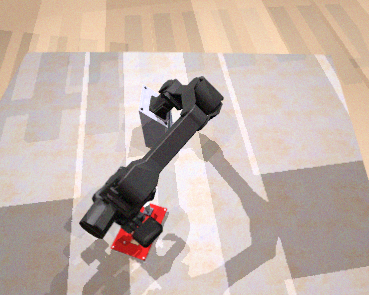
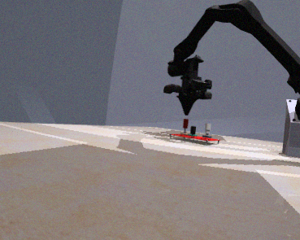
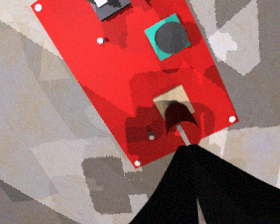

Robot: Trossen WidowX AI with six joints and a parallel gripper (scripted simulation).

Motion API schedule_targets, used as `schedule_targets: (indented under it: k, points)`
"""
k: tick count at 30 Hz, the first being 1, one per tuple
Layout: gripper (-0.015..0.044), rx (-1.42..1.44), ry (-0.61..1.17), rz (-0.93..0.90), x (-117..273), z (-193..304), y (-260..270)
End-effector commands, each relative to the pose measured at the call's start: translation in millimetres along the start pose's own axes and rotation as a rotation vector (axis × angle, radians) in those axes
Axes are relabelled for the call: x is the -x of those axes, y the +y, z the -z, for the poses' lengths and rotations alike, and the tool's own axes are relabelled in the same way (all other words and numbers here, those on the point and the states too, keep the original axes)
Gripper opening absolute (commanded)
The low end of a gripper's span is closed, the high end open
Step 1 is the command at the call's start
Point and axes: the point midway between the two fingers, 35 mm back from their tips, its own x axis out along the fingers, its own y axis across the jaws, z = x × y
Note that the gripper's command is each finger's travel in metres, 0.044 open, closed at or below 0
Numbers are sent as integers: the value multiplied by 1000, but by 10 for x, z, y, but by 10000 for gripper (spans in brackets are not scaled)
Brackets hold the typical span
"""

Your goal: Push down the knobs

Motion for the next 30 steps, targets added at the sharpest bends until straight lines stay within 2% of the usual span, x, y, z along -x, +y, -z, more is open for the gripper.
schedule_targets:
  k: [1,30]
  points:
    - [0,-5,-6,5,-81,-13,-6]
    - [0,-5,-6,5,-147,-14,-6]
